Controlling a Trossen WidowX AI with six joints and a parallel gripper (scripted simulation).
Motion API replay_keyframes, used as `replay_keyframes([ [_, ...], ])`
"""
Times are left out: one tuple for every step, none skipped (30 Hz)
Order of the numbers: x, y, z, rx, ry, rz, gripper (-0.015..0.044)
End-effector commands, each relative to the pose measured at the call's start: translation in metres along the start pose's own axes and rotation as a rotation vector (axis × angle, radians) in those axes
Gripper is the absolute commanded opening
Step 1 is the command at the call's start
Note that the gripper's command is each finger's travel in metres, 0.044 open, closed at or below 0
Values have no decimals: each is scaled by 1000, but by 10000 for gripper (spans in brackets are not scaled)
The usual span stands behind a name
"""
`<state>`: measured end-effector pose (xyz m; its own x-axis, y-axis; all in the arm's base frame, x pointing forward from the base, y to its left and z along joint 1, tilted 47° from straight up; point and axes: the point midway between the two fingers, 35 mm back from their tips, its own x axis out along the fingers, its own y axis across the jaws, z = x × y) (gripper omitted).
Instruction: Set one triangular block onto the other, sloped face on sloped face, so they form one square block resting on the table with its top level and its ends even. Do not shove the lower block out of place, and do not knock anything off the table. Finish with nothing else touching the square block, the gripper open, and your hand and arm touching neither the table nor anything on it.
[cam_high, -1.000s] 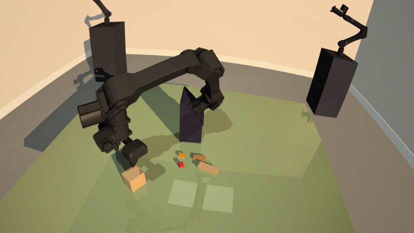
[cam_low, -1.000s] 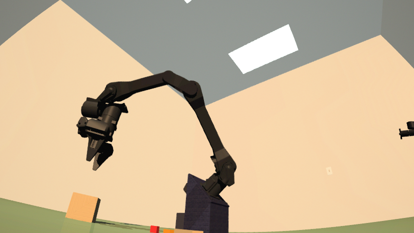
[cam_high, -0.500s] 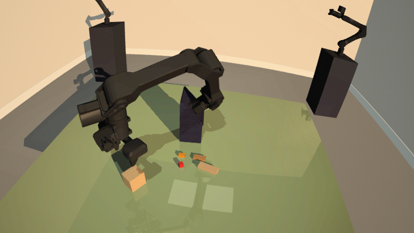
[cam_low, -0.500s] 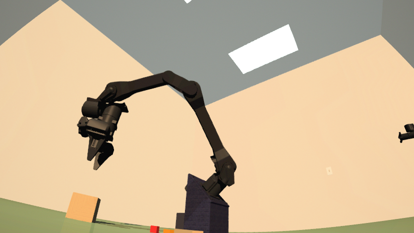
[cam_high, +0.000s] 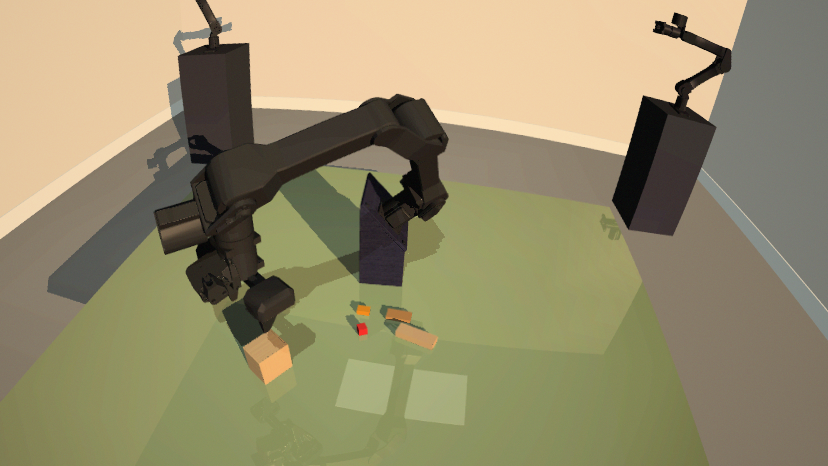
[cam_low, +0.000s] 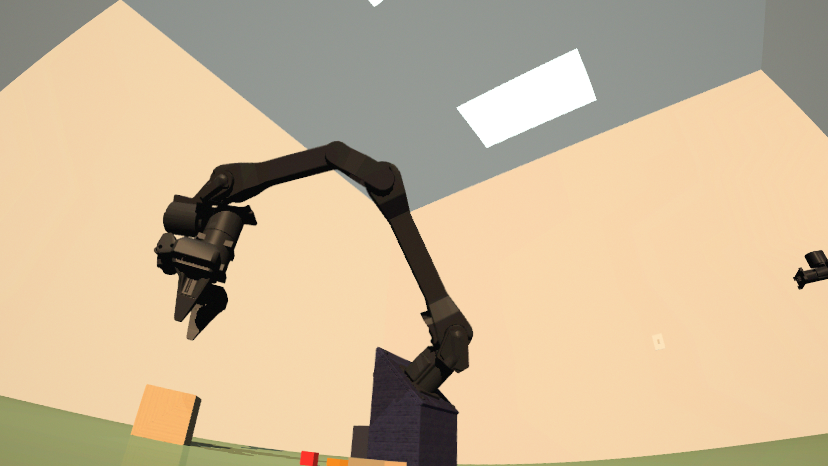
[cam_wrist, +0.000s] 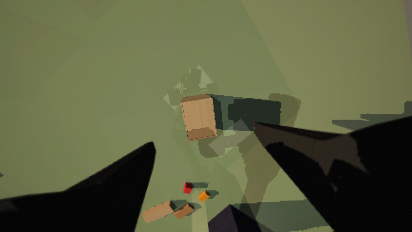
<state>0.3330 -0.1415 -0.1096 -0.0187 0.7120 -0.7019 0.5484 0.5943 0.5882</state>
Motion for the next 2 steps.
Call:
replay_keyframes([
  [0,0,0,2,-2,1,440],
  [0,0,0,2,-2,1,440],
])
